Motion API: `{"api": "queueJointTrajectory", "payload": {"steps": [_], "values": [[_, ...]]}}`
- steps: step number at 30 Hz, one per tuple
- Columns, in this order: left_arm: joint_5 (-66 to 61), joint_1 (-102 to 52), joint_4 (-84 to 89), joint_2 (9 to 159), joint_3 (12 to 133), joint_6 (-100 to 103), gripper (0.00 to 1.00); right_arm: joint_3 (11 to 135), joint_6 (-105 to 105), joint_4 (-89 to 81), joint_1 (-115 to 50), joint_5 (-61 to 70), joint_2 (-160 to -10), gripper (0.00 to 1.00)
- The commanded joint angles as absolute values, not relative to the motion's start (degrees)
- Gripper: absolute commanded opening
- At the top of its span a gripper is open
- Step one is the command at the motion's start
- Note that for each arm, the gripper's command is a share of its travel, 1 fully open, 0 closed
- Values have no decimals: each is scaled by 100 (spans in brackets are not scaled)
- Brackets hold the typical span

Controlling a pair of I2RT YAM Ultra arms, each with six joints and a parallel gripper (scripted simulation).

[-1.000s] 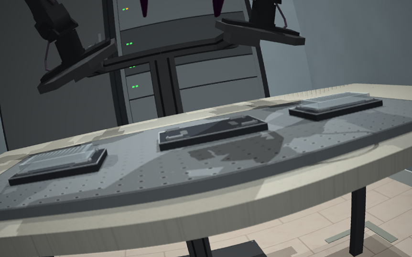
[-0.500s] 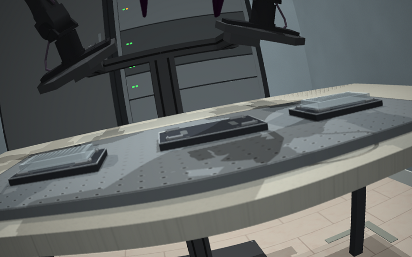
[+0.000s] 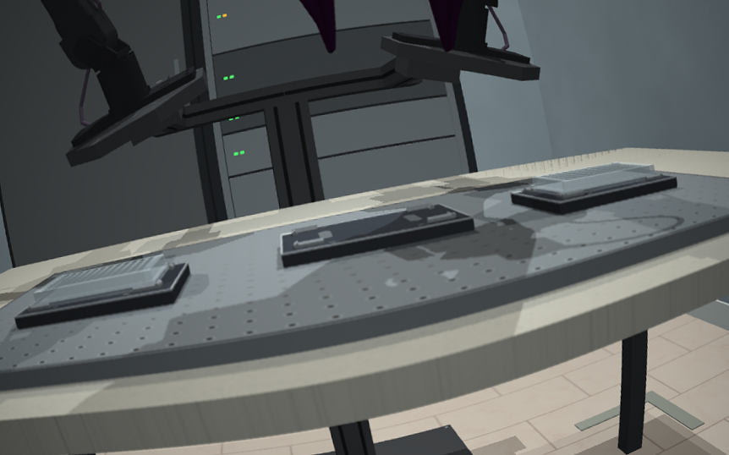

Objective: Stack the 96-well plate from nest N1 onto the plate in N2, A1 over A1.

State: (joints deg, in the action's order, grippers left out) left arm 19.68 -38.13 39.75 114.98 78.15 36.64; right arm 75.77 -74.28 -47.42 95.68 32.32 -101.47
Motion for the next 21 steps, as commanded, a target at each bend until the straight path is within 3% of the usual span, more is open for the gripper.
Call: {"api": "queueJointTrajectory", "payload": {"steps": [1,13,21], "values": [[2324,-3764,3085,10889,7133,3355,100,7314,-6845,-4451,8864,2767,-9827,100],[2802,-3139,805,8983,3916,2162,100,6462,-5268,-3696,5343,1422,-9084,100],[2627,-2645,-312,8227,2631,1404,100,6028,-4449,-3312,3495,707,-8708,100]]}}
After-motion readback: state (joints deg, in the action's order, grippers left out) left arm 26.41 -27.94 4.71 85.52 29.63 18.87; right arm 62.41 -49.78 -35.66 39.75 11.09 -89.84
